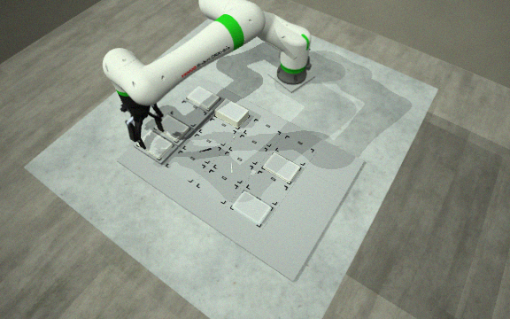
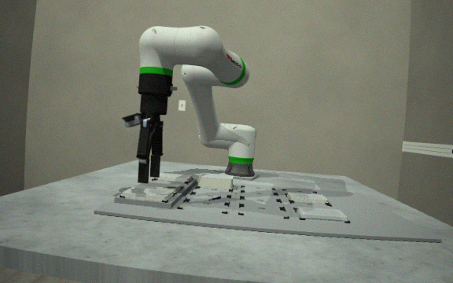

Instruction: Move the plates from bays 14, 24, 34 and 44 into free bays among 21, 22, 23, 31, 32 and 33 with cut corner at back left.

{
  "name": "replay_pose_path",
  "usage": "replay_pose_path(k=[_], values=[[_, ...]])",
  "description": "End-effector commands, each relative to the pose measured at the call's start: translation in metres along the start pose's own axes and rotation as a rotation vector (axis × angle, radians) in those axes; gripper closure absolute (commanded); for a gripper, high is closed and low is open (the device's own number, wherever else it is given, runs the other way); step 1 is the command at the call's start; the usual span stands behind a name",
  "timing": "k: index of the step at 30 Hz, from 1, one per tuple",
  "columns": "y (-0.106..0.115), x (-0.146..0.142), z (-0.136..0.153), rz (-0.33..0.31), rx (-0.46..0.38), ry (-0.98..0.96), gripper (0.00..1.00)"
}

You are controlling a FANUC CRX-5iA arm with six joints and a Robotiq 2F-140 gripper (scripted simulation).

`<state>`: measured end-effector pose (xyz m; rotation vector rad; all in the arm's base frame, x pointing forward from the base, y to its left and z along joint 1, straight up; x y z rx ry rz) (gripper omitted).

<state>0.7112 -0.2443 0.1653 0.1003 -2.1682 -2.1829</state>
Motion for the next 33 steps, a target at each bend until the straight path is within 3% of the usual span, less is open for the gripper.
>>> replay_pose_path(k=[1,17,33], values=[[-0.002,0.0,0.0,-0.002,0.001,0.0,0.3],[-0.021,0.0,0.0,-0.002,0.001,0.0,0.3],[-0.022,0.0,0.0,-0.002,0.001,0.0,0.3]])
Point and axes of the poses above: the point where the finger pads meet when closed, its own y axis back along the fingers, its own x axis across the jaws, z = x × y, the point moved 8 cm from there along y, back along the fingers, and after that the axes turned 5 degrees about y, right-handed, at the moved point
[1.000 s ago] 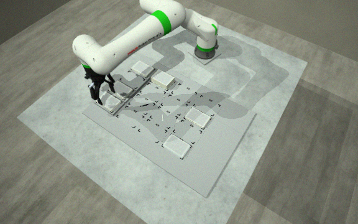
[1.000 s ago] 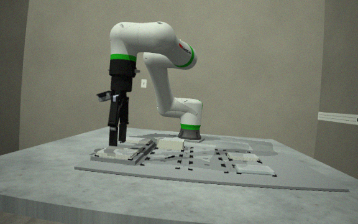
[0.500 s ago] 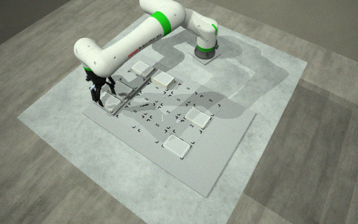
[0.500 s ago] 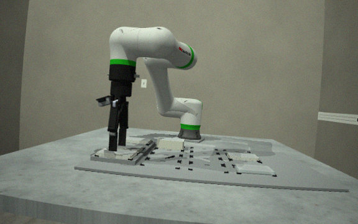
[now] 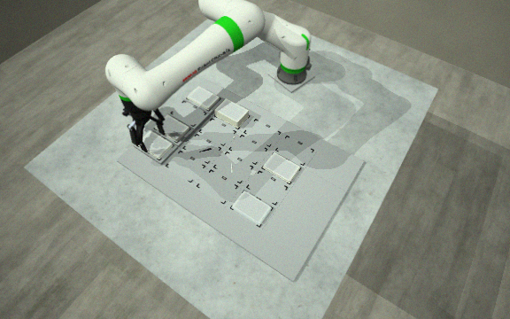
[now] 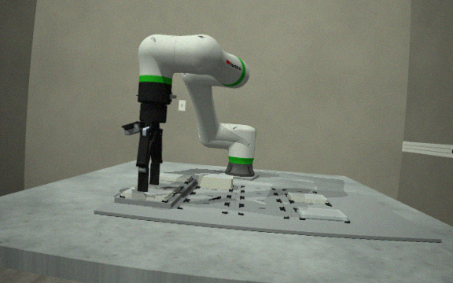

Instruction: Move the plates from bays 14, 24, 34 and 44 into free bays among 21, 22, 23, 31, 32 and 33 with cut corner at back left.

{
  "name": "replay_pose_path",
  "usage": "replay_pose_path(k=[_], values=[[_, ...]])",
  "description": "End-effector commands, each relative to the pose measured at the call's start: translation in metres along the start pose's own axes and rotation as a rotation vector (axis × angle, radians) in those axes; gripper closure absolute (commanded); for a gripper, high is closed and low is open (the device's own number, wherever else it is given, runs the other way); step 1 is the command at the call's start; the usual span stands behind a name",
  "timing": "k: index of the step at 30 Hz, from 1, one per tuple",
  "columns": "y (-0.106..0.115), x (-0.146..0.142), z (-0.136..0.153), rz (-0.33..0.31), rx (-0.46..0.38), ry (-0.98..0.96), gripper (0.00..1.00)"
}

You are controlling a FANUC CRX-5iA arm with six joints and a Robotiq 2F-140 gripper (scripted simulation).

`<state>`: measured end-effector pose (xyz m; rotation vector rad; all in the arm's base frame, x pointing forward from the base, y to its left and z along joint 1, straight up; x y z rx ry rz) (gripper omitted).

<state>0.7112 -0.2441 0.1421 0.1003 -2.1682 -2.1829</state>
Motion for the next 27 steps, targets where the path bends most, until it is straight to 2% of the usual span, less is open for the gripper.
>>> replay_pose_path(k=[1,20,27], values=[[0.002,0.0,0.0,-0.002,0.001,0.0,0.3],[-0.018,0.0,0.0,-0.002,0.001,0.0,0.3],[-0.018,0.0,0.0,-0.002,0.001,0.0,0.3]])
Point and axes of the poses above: the point where the finger pads meet when closed, its own y axis back along the fingers, its own x axis across the jaws, z = x × y, the point moved 8 cm from there along y, back along the fingers, and after that the axes turned 5 degrees about y, right-handed, at the moved point
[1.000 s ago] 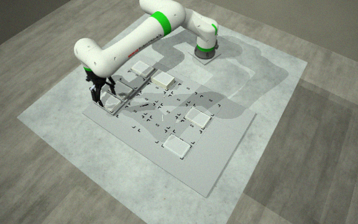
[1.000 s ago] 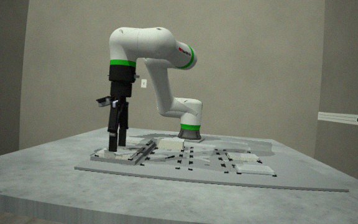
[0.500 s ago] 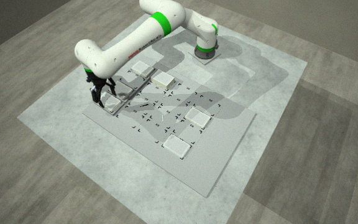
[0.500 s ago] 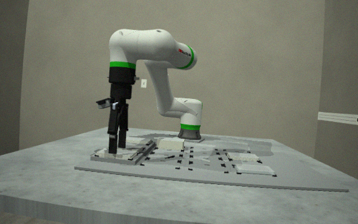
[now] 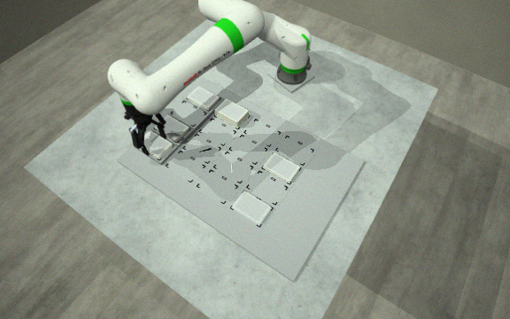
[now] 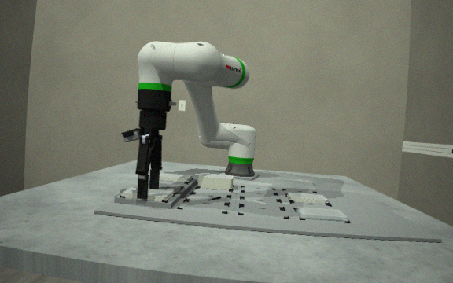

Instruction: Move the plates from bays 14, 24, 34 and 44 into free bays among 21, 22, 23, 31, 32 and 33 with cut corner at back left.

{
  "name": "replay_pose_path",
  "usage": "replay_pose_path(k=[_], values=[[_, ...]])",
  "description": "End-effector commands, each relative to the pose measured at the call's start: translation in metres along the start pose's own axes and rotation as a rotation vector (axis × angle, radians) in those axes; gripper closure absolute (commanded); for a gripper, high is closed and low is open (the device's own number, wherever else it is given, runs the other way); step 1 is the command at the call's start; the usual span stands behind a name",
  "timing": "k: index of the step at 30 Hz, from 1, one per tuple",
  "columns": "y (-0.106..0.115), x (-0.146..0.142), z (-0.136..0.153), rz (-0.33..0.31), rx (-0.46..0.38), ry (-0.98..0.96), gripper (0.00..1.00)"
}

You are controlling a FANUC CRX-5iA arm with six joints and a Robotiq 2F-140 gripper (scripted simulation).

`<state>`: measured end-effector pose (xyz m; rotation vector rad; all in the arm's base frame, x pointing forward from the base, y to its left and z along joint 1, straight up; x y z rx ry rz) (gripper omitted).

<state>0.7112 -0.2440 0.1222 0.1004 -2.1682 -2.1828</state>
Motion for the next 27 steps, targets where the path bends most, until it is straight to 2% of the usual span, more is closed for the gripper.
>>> replay_pose_path(k=[1,27], values=[[0.0015,-0.0003,-0.0003,-0.002,0.001,0.0,0.3],[0.0015,-0.0003,-0.0003,-0.002,0.001,0.0,0.38]])
Point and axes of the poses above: the point where the finger pads meet when closed, its own y axis back along the fingers, its own x axis across the jaws, z = x × y, the point moved 8 cm from there along y, back along the fingers, and after that the axes turned 5 degrees about y, right-handed, at the moved point
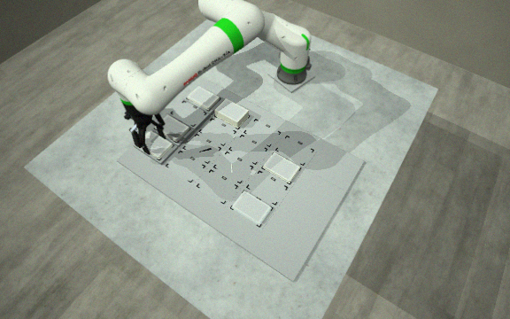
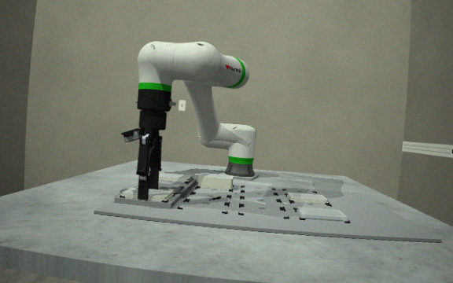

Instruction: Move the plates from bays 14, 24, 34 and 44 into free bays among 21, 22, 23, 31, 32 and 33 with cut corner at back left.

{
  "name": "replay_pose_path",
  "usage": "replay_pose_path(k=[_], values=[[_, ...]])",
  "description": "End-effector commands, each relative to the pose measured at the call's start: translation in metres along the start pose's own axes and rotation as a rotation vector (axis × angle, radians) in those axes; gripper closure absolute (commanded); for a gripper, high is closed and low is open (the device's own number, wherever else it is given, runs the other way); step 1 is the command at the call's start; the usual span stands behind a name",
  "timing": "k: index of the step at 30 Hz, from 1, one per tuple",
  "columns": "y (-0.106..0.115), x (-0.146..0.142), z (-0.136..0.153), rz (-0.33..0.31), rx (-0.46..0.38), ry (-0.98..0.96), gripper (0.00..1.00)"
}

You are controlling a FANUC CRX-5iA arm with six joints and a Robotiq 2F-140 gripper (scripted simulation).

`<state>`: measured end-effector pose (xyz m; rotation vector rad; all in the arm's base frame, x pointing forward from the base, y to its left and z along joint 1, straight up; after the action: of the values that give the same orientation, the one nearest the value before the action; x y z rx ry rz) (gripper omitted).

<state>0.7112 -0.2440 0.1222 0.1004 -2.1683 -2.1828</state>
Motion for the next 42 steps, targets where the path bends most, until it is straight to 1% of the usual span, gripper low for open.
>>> replay_pose_path(k=[1,42], values=[[0.0015,-0.0003,-0.0003,-0.002,0.001,0.0,0.38],[0.0021,-0.0002,-0.0002,-0.002,0.001,0.0,0.4]])
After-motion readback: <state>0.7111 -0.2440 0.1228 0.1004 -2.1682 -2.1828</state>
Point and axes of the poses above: the point where the finger pads meet when closed, its own y axis back along the fingers, its own x axis across the jaws, z = x × y, the point moved 8 cm from there along y, back along the fingers, and after that the axes turned 5 degrees about y, right-handed, at the moved point
